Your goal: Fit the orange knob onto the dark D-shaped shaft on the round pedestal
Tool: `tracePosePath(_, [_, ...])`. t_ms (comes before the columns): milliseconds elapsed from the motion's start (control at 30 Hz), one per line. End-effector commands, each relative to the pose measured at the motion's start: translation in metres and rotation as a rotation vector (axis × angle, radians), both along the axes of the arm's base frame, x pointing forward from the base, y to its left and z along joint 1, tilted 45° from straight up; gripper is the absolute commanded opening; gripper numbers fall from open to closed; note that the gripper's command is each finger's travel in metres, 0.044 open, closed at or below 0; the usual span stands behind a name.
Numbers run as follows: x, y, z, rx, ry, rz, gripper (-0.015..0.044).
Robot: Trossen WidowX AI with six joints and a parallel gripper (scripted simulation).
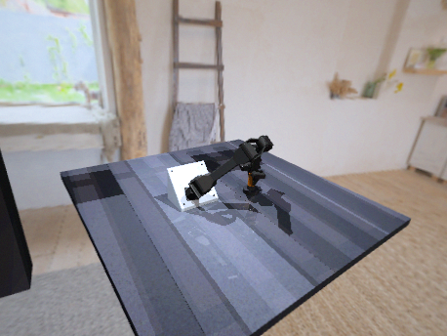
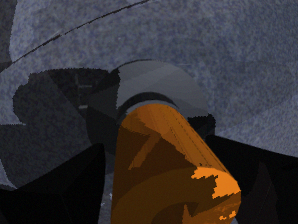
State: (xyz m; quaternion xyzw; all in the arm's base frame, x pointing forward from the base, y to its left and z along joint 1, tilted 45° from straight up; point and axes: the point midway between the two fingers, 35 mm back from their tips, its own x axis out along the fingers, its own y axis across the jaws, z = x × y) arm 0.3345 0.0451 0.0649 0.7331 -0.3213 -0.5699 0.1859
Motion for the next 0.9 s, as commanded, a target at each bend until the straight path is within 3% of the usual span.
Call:
tracePosePath(0, [0.0,0.0,0.0,0.0,0.0,-0.001,0.0367])
tracePosePath(100, [0.0,0.0,0.0,0.0,0.0,-0.001,0.044])
tracePosePath(367, [0.0,0.002,0.001,0.0,0.0,0.0,0.044])
tracePosePath(633, [-0.013,0.065,0.066,0.003,0.003,0.0,0.044])
tracePosePath(867, [-0.01,0.067,0.068,0.004,0.002,0.002,0.044])
